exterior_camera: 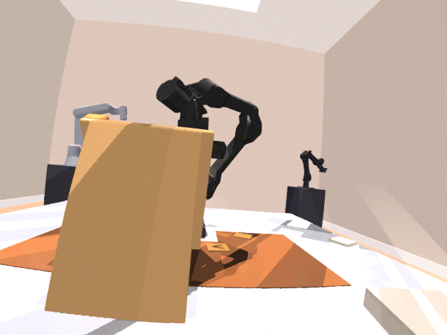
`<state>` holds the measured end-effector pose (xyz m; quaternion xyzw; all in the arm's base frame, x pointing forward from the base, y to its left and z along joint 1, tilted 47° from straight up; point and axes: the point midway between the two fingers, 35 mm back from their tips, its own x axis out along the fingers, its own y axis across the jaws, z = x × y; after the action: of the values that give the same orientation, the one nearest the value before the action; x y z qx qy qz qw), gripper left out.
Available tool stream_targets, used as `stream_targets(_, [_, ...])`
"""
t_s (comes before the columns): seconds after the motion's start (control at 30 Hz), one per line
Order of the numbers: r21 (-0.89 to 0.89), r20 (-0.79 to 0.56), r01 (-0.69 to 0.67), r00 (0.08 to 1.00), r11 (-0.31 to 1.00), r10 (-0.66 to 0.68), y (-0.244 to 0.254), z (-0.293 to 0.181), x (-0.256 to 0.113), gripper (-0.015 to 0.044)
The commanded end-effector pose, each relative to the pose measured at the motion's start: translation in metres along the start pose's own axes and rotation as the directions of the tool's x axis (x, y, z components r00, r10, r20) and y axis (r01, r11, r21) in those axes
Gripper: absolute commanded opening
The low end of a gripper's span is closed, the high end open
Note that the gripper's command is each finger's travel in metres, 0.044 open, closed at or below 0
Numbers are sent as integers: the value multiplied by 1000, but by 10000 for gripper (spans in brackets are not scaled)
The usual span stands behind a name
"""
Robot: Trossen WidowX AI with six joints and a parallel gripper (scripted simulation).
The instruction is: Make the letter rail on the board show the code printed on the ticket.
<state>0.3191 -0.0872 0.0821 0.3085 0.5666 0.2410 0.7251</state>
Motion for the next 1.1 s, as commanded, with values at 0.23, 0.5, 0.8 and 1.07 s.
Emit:
stream_targets(0.23, [-2,-4,0,1000,1000,0,-1,4,5,0])
stream_targets(0.5, [-2,-4,0,1000,1000,0,-1,7,8,0])
stream_targets(0.8, [-2,-3,0,1000,1000,0,-1,10,12,0])
stream_targets(1.07, [-2,-3,0,1000,1000,0,-1,12,15,0])
